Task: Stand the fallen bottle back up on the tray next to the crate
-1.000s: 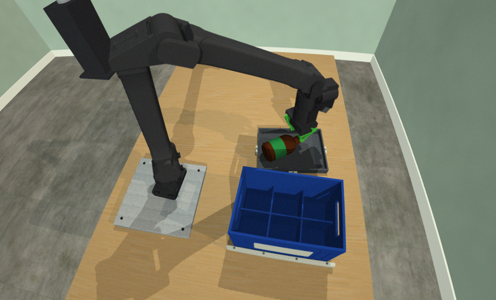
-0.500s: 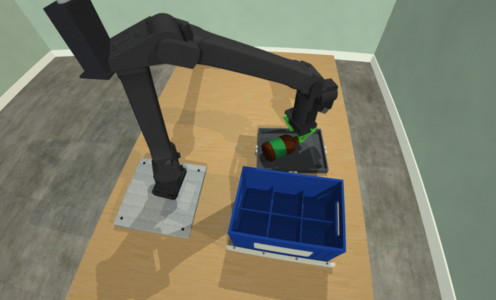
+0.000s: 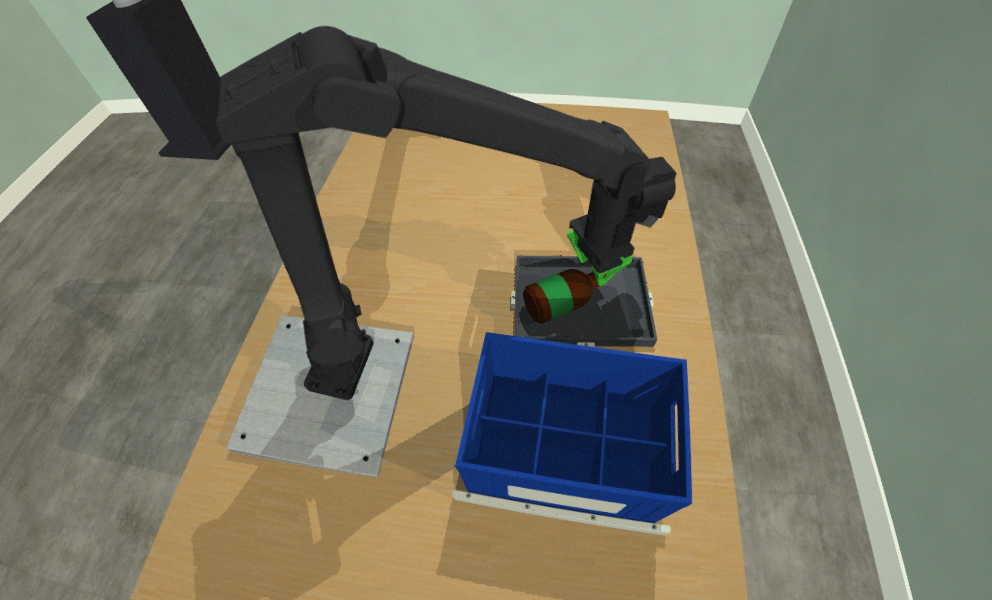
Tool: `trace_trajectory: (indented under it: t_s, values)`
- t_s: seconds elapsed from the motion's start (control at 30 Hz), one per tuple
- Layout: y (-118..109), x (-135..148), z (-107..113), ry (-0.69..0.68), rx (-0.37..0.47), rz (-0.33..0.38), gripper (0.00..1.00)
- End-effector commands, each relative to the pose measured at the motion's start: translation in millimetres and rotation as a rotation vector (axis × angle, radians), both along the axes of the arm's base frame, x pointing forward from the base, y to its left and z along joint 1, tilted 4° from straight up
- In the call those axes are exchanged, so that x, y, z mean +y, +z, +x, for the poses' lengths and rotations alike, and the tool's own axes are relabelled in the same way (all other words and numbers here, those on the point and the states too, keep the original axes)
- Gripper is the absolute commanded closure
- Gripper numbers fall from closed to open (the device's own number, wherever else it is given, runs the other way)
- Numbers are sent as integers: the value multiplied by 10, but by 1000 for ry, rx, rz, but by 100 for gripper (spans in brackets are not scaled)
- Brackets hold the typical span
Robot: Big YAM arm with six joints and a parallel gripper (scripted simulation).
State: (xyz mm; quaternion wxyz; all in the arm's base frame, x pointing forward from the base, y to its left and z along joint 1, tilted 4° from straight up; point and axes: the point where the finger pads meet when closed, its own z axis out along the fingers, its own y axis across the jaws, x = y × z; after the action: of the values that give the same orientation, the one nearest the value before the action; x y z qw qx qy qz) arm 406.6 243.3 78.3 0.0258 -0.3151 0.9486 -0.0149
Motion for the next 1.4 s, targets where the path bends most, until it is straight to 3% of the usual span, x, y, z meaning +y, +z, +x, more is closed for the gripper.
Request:
trace_trajectory:
  t_s: [0.0,1.37]
  values:
    - [131,-14,40,1,-34,18,39]
    - [250,81,183,1,-58,34,39]
